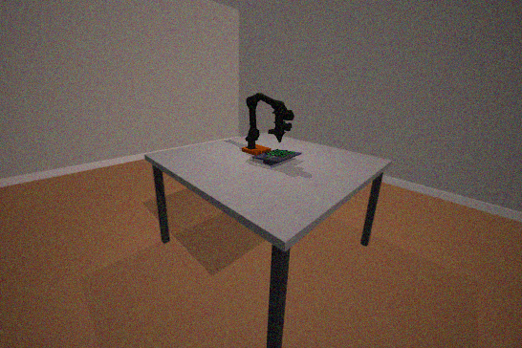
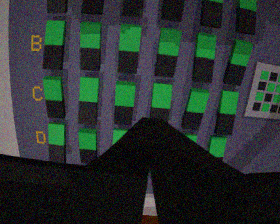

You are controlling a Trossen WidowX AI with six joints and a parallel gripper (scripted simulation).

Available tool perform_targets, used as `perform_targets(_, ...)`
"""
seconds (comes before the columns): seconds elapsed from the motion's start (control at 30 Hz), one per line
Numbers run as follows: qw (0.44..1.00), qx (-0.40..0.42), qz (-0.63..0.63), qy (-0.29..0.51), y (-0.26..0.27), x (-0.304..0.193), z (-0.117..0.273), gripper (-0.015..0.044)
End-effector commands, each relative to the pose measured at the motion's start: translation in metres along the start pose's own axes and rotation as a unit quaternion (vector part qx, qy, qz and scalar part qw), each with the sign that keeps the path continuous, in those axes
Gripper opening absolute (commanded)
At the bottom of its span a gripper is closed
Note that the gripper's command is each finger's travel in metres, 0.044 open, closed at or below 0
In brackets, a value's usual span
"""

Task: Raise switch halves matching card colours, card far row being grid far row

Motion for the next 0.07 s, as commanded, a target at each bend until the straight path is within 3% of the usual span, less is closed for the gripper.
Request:
perform_targets(0.0,1.000,-0.002,-0.001,0.002,0.0001,0.0004,-0.0007,0.0000)
perform_targets(0.03,1.000,-0.002,-0.001,0.002,0.0001,0.0004,-0.0007,0.0000)
Point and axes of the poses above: the point midway between the two fingers, 35 mm back from their tips, its own z axis back along the fingers, its own y axis across the jaws, x = y × z, the point moved 8 cm from there along z, back along the fingers, and after that the axes turned 12 degrees about -z, right-handed, at the moved point
